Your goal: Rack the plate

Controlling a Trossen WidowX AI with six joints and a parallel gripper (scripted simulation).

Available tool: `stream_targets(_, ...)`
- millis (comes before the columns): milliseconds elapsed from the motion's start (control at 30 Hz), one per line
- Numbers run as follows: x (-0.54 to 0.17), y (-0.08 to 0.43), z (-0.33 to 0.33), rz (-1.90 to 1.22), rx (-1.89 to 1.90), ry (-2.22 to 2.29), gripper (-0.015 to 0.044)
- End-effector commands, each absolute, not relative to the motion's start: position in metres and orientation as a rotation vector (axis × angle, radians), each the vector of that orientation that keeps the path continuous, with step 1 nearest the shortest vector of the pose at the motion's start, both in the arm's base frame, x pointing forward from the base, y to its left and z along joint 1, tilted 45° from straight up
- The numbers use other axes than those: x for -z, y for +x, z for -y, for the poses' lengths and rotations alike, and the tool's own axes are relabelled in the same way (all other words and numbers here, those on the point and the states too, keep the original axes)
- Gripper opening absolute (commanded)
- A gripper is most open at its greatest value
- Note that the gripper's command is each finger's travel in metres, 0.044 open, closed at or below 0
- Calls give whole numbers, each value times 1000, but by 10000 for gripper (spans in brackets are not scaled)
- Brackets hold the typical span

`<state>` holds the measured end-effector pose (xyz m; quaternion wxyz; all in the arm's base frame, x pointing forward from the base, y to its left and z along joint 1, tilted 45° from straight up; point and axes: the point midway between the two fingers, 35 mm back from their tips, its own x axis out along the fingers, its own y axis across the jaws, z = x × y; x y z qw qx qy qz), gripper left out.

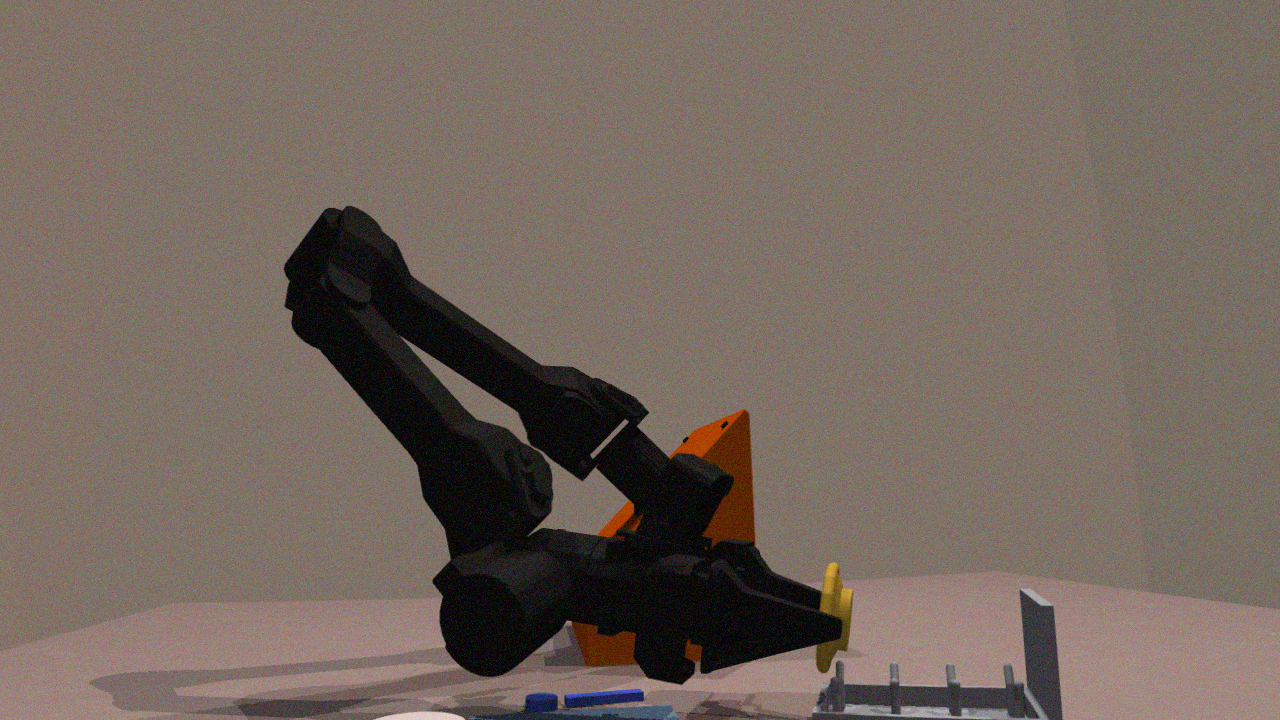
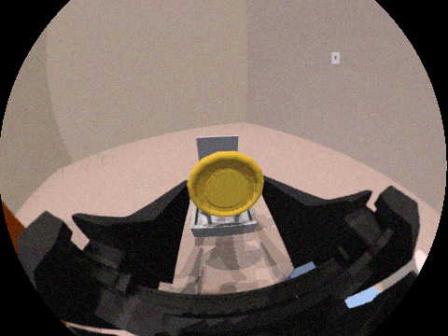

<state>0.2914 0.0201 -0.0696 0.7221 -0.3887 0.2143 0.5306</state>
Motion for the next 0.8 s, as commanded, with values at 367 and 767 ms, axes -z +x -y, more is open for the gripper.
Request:
stream_targets(367,86,296,-36,-466,-1175,-860,0)
stream_targets(767,100,299,-22,-463,-1174,-862,0)
